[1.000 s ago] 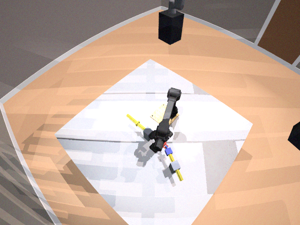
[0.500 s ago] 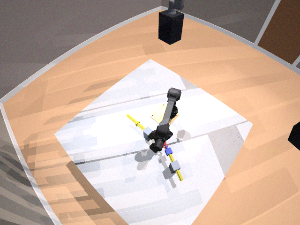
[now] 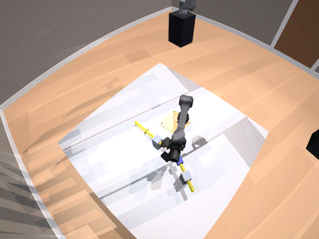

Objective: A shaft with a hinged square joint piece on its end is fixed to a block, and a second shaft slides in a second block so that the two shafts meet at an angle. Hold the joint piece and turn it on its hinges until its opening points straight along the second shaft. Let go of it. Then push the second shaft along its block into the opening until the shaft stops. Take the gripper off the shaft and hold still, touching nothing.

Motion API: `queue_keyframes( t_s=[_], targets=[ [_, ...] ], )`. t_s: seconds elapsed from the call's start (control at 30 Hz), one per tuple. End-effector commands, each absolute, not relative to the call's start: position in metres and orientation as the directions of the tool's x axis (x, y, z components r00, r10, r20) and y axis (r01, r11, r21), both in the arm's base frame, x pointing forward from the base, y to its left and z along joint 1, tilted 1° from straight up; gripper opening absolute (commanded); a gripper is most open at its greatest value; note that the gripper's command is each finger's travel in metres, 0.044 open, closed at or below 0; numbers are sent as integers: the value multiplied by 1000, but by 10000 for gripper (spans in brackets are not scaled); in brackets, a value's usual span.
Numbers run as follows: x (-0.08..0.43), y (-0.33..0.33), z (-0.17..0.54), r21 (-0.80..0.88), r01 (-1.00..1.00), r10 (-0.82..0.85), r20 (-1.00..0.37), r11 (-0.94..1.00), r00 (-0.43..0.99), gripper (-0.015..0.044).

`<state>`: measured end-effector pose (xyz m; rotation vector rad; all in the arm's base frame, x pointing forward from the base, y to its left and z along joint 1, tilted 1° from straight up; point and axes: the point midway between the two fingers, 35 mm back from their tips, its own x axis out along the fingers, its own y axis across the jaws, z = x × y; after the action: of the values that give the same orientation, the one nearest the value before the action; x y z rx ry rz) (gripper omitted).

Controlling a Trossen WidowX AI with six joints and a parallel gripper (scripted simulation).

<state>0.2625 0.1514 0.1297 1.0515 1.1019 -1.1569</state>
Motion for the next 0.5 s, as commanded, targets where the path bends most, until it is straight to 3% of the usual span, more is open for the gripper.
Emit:
queue_keyframes(
  t_s=[0.0, 0.47],
  targets=[
    [263, 150, 128, 45, 994, -163, -985, 102, 62, 440],
    [265, 148, 177, 57, 872, -84, -990, 487, 112, 440]
  ],
)
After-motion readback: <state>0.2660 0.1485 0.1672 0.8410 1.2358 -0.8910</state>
